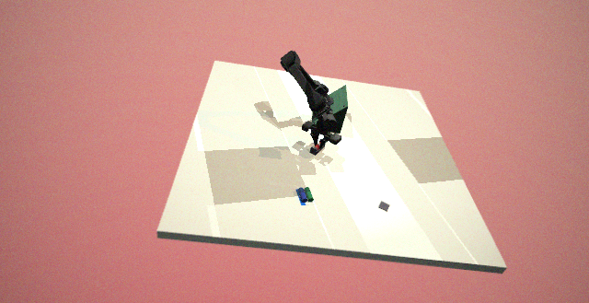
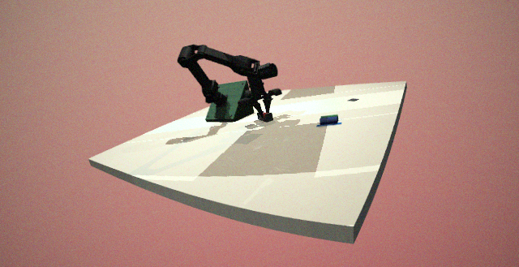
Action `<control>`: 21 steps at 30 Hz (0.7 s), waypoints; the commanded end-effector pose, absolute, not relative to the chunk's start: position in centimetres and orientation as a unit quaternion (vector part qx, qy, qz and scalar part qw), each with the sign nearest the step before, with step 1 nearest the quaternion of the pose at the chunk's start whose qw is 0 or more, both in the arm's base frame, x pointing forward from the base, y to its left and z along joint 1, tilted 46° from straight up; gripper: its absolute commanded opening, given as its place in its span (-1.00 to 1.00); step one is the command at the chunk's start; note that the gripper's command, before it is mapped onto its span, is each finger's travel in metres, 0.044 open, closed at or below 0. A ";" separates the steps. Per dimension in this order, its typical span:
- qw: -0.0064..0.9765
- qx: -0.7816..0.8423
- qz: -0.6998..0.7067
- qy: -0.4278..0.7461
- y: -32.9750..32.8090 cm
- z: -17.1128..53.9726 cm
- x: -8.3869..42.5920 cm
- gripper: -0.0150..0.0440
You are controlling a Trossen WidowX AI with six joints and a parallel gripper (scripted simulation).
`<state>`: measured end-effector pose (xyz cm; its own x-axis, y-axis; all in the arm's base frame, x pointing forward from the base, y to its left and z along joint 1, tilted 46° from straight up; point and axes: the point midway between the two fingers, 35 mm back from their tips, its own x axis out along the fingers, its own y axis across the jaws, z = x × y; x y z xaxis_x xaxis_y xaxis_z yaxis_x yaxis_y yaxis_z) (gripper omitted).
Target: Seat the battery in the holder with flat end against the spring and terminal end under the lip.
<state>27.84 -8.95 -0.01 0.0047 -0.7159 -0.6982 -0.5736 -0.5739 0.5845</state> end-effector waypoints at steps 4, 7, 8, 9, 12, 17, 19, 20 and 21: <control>0.053 0.684 -0.567 -0.456 -9.1 -0.3 27.3 -0.24; 0.048 0.683 -0.570 -0.455 -9.2 -0.2 27.4 -0.24; 0.048 0.683 -0.570 -0.455 -9.2 -0.2 27.4 -0.24; 0.048 0.683 -0.570 -0.454 -9.2 -0.2 27.5 -0.24; 0.048 0.683 -0.570 -0.454 -9.2 -0.1 27.5 -0.24; 0.047 0.684 -0.569 -0.454 -9.5 0.1 28.0 -0.24; 0.047 0.684 -0.569 -0.454 -9.6 0.2 28.2 -0.24; 0.047 0.685 -0.569 -0.454 -9.6 0.2 28.3 -0.24; 0.047 0.685 -0.568 -0.453 -9.7 0.2 28.4 -0.24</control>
